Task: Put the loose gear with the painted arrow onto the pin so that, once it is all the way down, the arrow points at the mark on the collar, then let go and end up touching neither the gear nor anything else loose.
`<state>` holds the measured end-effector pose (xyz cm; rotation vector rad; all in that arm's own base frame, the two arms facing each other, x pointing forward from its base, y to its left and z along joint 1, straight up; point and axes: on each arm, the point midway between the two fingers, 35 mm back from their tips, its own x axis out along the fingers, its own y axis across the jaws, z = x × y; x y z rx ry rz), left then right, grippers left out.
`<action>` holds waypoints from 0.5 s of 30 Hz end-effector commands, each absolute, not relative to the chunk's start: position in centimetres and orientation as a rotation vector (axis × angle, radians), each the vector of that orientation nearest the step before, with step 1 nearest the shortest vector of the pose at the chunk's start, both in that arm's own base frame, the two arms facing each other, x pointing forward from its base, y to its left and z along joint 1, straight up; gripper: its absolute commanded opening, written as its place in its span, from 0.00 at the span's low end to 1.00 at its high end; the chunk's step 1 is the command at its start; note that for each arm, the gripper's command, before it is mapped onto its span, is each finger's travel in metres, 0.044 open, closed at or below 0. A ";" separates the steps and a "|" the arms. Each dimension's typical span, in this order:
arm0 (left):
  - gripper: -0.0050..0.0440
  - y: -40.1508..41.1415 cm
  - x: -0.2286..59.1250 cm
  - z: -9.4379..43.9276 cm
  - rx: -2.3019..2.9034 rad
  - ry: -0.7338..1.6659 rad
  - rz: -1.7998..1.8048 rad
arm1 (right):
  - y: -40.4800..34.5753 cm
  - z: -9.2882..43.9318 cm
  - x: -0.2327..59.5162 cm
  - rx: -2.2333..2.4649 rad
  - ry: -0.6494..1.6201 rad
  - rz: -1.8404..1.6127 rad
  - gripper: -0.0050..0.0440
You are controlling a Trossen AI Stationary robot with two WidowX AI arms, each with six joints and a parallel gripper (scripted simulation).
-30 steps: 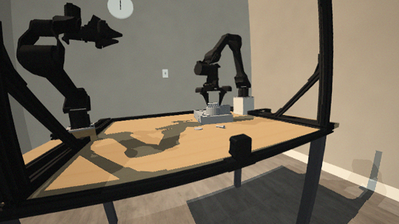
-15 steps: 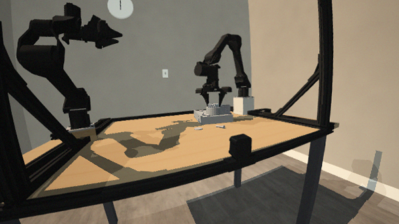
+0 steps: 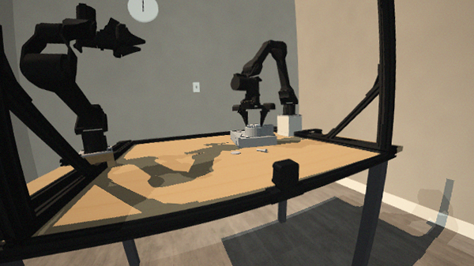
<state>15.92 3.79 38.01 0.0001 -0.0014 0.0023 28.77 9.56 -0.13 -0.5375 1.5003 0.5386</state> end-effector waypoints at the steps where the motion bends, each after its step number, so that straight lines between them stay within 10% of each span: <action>1: 0.92 3.8 15.9 38.0 -0.001 -0.001 0.000 | 9.5 -0.1 28.7 -0.538 1.503 0.538 0.89; 15: 0.92 3.8 15.9 38.0 -0.001 -0.001 0.000 | 9.5 -0.1 28.7 -0.538 1.503 0.538 0.92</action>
